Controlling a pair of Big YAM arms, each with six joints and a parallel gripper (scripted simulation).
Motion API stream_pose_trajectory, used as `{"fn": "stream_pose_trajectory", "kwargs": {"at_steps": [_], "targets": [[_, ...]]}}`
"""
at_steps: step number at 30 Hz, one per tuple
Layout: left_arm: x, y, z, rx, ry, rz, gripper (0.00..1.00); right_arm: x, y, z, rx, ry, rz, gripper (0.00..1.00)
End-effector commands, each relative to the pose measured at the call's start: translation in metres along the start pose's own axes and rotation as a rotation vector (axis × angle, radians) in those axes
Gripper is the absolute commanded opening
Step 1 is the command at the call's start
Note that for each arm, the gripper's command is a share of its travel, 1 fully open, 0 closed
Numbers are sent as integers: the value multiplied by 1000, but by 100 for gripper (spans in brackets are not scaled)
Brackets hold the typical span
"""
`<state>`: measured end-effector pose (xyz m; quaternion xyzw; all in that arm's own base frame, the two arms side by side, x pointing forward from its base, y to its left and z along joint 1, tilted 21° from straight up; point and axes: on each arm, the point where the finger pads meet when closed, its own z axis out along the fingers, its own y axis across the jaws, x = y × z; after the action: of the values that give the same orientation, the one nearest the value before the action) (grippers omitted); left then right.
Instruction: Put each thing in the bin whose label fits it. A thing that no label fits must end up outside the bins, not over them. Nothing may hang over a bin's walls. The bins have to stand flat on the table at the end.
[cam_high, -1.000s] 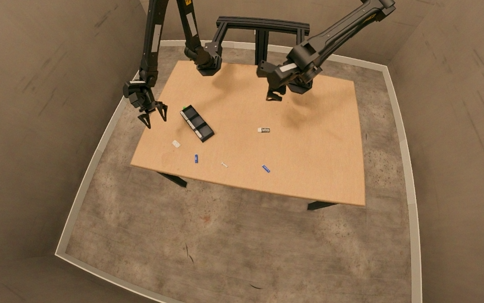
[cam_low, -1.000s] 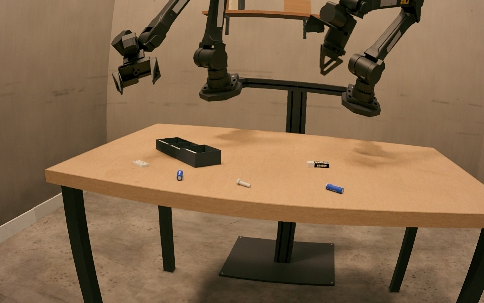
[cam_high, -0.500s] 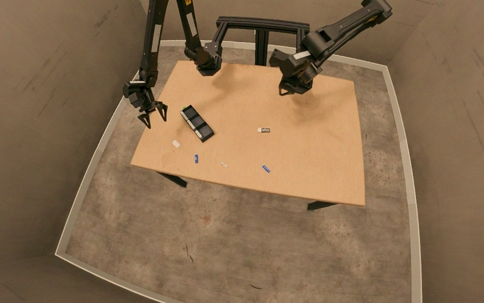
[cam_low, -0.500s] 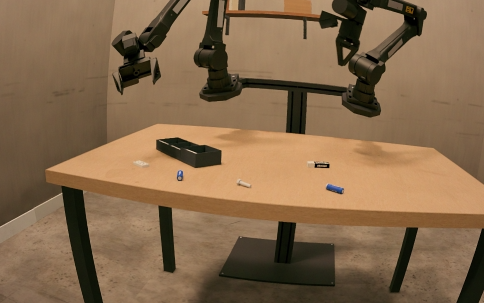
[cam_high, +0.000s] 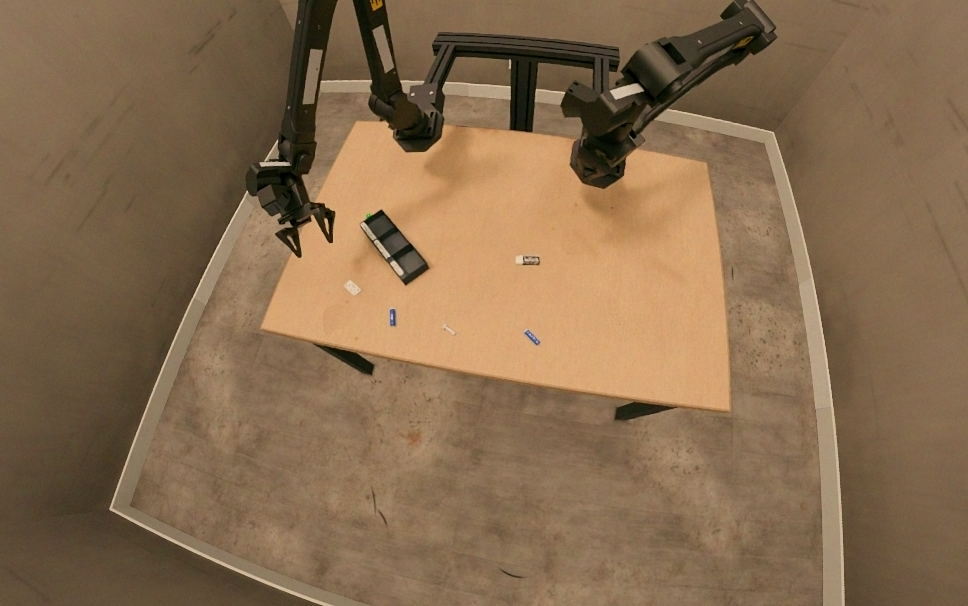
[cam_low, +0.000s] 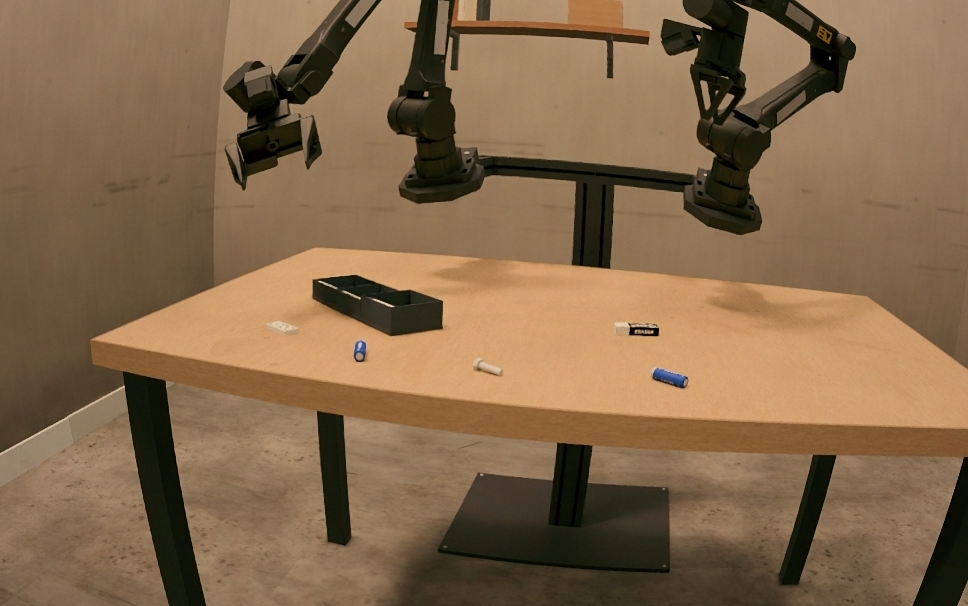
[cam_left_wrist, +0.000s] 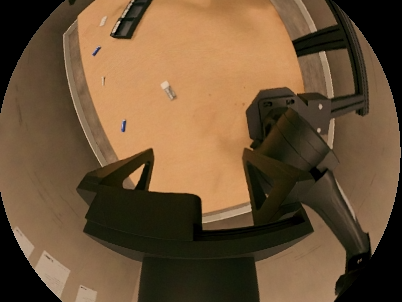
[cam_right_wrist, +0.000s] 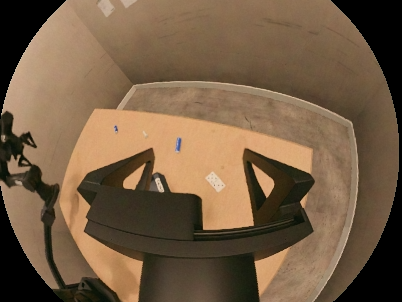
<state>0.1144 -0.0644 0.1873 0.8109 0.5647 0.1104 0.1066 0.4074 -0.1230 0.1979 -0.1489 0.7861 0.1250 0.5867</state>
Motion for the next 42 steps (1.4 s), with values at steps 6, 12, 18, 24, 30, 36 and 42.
{"fn": "stream_pose_trajectory", "kwargs": {"at_steps": [6,12,18,24,30,36,42], "targets": [[5,9,-34,-68,-12,51,100,-3,-1,-1,2,-5,-7,100],[5,9,-34,-68,-11,51,100,-3,-1,-1,2,-5,-7,100],[6,9,-34,-67,-7,39,100,-3,-1,-1,2,-5,-7,100],[12,10,-34,-64,8,-5,100,-3,-1,-1,2,-5,-7,100],[19,10,-33,-61,25,-53,100,-3,-1,-1,2,-5,-7,100],[32,10,-32,-54,59,-150,100,-3,-1,-1,2,-5,-7,100],[47,8,-32,-47,97,-260,100,-3,-1,-1,2,-5,-7,100]]}}
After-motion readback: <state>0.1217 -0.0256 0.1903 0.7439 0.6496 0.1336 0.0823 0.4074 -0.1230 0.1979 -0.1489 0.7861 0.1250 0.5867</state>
